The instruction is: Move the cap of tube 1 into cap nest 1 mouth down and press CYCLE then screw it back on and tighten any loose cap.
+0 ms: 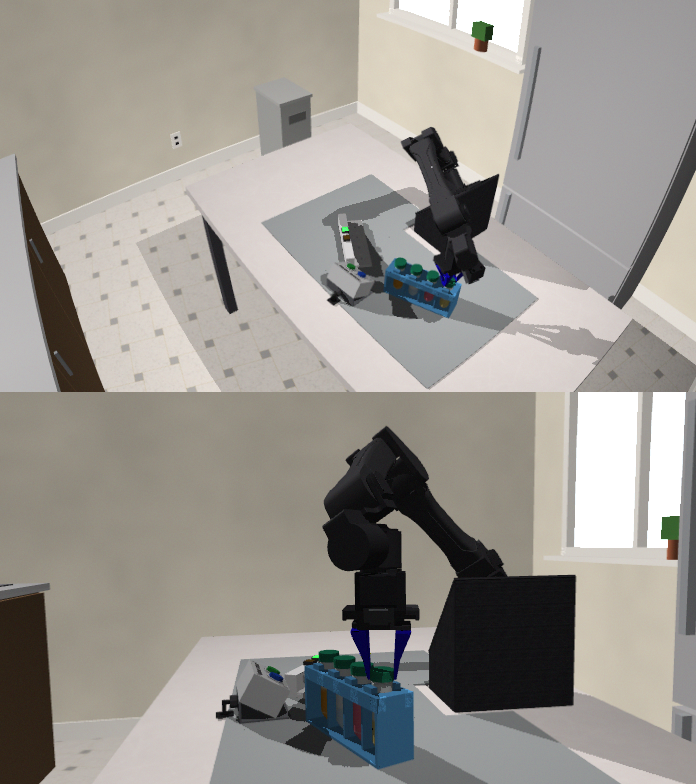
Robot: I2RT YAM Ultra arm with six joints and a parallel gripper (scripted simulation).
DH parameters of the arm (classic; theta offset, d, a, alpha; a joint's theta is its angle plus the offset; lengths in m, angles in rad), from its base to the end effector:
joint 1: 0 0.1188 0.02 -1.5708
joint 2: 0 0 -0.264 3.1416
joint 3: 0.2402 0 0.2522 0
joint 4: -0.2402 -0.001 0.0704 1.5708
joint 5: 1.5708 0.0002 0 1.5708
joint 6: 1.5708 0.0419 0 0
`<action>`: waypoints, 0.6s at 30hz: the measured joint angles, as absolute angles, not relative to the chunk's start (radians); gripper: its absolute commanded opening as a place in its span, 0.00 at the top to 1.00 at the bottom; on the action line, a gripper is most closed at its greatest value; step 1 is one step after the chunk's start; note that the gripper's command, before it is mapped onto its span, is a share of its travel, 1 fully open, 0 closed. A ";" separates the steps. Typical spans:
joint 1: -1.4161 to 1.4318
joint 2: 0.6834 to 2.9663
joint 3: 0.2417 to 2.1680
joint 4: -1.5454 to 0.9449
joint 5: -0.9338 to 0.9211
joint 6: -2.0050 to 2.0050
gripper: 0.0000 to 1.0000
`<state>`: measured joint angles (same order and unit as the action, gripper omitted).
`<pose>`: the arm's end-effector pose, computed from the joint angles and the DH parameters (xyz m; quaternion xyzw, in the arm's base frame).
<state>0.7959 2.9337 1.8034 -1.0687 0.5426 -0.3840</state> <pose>0.2767 0.2531 -0.1086 0.5785 -0.7153 0.3104 0.2392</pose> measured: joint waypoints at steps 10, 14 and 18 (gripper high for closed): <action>0.796 2.934 1.803 -1.069 0.543 -0.356 1.00; 0.796 2.934 1.803 -1.069 0.543 -0.264 1.00; 0.796 2.934 1.803 -1.068 0.543 -0.148 1.00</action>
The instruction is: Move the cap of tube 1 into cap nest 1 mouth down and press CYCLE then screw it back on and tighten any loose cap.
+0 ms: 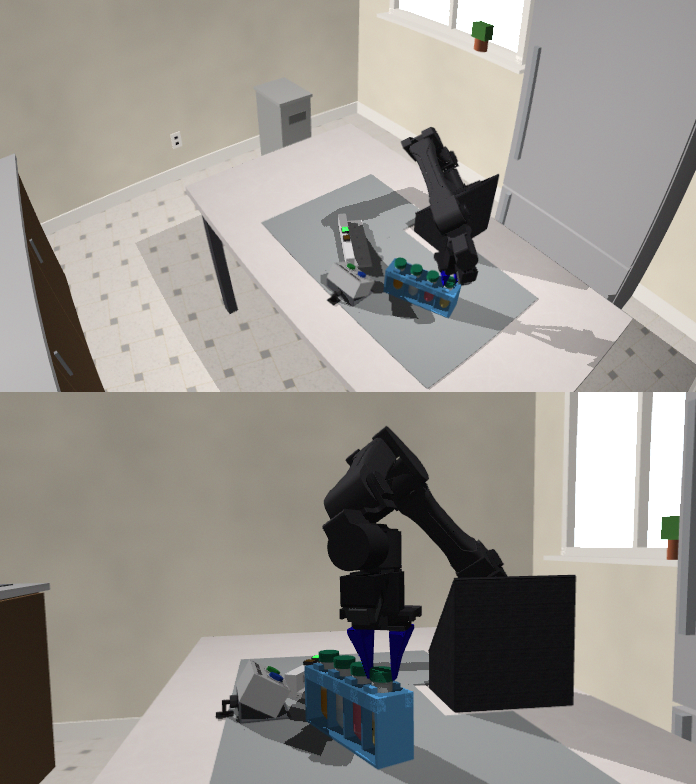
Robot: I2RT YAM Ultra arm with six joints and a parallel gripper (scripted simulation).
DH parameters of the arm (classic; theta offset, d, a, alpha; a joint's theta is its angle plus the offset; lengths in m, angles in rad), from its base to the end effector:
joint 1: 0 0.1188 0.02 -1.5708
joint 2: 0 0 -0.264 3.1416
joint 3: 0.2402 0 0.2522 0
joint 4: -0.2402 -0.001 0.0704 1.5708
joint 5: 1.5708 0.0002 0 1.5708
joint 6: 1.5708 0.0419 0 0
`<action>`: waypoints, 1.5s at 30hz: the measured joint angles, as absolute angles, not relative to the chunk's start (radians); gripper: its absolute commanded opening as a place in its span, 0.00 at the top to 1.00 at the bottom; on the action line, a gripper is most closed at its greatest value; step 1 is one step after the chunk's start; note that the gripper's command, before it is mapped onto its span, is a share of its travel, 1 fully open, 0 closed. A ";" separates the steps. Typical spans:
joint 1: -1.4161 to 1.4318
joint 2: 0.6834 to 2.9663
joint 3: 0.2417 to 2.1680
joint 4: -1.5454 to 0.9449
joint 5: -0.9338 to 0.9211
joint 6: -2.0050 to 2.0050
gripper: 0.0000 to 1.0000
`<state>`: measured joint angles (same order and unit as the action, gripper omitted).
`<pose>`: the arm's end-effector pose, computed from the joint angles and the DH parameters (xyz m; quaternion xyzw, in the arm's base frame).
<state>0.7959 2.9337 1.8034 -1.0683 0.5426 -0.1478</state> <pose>0.2767 0.2531 -0.1086 0.4902 -0.7786 0.3363 0.2008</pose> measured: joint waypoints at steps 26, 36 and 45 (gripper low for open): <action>0.796 2.934 1.803 -1.066 0.542 0.386 0.51; 0.796 2.934 1.803 -1.066 0.542 0.376 0.51; 0.796 2.934 1.803 -1.068 0.542 0.142 0.51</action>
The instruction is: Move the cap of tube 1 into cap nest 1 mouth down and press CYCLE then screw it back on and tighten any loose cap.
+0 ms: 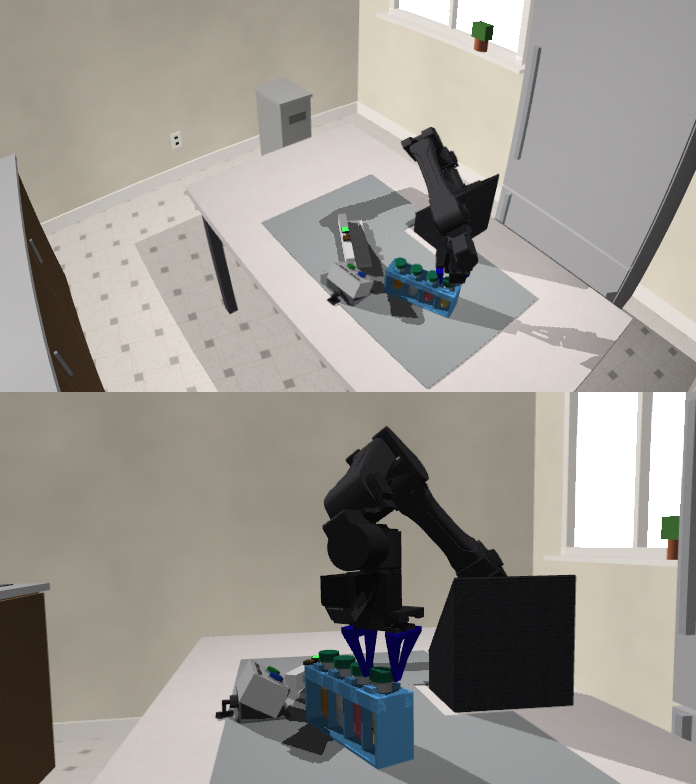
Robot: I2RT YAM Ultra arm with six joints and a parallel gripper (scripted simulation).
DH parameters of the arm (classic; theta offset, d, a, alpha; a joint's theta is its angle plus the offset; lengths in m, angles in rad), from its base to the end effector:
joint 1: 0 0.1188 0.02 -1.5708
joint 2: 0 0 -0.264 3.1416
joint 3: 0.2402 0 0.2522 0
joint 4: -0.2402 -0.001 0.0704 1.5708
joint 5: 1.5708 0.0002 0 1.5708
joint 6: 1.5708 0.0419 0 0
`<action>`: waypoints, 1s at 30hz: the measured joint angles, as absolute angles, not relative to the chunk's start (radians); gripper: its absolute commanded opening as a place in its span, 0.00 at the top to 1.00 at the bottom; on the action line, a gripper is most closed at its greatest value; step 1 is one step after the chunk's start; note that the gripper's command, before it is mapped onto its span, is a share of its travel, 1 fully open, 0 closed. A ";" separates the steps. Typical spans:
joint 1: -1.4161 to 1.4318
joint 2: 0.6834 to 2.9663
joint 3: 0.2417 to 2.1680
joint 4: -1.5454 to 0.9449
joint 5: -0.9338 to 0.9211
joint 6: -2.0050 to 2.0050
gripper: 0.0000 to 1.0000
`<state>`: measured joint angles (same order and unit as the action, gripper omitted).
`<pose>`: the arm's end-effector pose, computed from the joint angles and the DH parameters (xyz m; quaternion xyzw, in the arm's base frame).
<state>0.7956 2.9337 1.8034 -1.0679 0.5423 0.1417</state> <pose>0.2768 0.2530 -0.1086 0.3726 -0.8414 0.3616 0.1502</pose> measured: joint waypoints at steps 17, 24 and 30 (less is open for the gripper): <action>0.796 2.934 1.803 -1.068 0.543 -0.447 0.51; 0.796 2.934 1.803 -1.068 0.543 -0.714 0.51; 0.796 2.934 1.803 -1.068 0.543 -0.899 0.51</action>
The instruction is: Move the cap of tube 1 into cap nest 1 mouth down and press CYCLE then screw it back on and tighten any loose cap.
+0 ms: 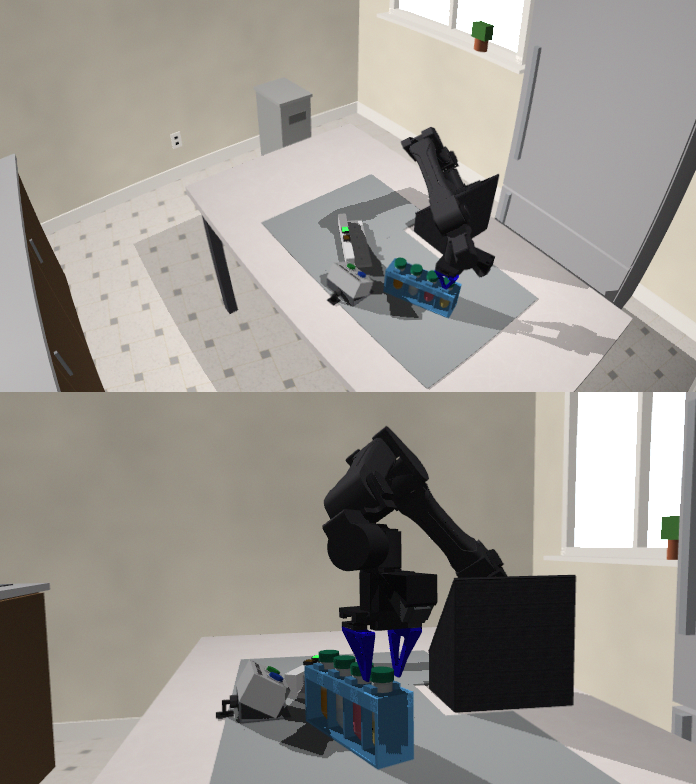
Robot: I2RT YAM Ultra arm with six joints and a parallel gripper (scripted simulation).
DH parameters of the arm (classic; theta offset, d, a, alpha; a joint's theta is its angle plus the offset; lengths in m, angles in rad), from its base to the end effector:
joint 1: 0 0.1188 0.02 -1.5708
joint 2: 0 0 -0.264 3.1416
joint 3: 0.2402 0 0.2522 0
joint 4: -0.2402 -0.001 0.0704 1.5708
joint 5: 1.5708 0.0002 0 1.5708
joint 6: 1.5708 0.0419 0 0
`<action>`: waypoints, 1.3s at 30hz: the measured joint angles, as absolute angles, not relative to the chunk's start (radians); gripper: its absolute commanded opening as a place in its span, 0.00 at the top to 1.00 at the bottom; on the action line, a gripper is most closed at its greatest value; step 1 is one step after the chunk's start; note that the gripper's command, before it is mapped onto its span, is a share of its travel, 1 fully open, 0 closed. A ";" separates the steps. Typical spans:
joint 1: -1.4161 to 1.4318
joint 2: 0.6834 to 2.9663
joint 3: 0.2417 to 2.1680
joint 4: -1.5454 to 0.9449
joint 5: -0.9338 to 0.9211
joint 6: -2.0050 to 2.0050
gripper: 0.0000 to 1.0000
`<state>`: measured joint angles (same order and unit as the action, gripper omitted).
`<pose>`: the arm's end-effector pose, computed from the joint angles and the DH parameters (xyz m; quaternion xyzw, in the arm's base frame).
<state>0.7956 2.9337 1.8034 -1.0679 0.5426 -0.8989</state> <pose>0.2768 0.2530 -0.1086 0.7416 -0.5447 0.2392 0.3101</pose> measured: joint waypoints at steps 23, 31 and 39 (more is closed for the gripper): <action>0.796 2.934 1.803 -1.068 0.543 -1.673 0.51; 0.796 2.934 1.803 -1.068 0.543 -1.731 1.00; 0.796 2.934 1.803 -1.068 0.543 -1.741 1.00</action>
<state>0.7956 2.9337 1.8034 -1.0679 0.5426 -1.7409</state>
